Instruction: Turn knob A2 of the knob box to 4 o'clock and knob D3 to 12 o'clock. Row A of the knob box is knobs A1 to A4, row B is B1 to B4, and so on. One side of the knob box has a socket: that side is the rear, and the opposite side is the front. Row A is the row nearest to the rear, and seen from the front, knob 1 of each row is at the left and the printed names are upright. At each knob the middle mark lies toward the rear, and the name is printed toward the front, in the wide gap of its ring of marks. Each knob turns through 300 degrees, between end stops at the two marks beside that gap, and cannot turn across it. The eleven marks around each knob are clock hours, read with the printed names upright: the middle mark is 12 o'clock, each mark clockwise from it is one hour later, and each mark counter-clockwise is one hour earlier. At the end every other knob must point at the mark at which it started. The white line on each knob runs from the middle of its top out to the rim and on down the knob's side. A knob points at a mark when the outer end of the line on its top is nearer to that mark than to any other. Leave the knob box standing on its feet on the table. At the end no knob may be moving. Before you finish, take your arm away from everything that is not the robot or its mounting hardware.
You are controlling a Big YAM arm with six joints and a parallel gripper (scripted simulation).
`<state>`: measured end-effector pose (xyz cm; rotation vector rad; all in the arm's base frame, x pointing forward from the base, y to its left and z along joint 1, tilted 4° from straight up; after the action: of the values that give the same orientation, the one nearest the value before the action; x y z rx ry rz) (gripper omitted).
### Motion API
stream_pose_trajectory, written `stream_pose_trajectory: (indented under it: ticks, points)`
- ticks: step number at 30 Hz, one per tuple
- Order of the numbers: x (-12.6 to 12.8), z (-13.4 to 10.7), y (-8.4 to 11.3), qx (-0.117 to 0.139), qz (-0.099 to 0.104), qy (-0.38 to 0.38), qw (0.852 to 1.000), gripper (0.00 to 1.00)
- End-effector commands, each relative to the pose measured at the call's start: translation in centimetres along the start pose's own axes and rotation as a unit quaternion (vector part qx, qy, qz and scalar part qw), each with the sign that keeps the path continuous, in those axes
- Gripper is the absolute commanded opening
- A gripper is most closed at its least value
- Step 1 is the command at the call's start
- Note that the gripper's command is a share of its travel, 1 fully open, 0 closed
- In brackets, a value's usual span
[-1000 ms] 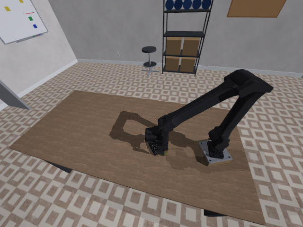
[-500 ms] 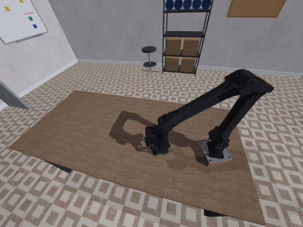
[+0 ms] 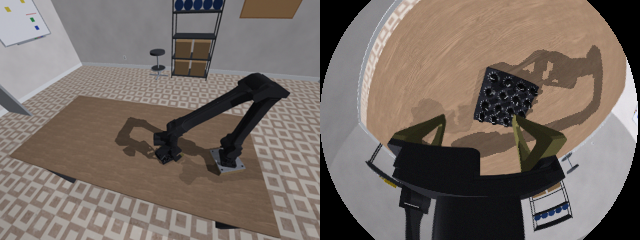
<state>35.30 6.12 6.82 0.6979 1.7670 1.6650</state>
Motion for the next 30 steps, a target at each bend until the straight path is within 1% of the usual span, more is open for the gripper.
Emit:
stream_pose_trajectory:
  ticks: [1, 2, 8, 15, 16, 18, 19, 23, 25, 30]
  points:
    - [-1.92, 1.63, 2.49, -0.028, -0.015, 0.047, 0.998, 1.0]
    - [-1.98, 1.58, 2.54, -0.027, -0.016, 0.083, 0.996, 1.0]
    - [-2.13, 1.47, 2.67, -0.026, -0.018, 0.165, 0.986, 1.0]
    - [-2.29, 1.34, 2.78, -0.024, -0.02, 0.261, 0.965, 1.0]
    - [-2.32, 1.32, 2.85, -0.024, -0.021, 0.275, 0.961, 1.0]
    - [-2.32, 1.32, 2.85, -0.024, -0.021, 0.275, 0.961, 1.0]
    - [-2.41, 1.29, 3.09, -0.025, -0.024, 0.307, 0.951, 1.0]
    - [-2.46, 1.19, 2.82, -0.02, -0.022, 0.361, 0.932, 1.0]
    - [-2.53, 1.16, 3.0, -0.021, -0.024, 0.387, 0.922, 1.0]
    - [-2.65, 1.06, 3.12, -0.019, -0.026, 0.451, 0.892, 1.0]
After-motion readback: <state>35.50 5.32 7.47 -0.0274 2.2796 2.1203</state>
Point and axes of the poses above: the point where the finger pads meet when closed, its own y axis back along the fingers, its own x axis across the jaws, z = x × y, the point moved 2 cm from there along y, back along the fingers, and after that the axes turned 8 degrees about -y, right-handed, at the moved point
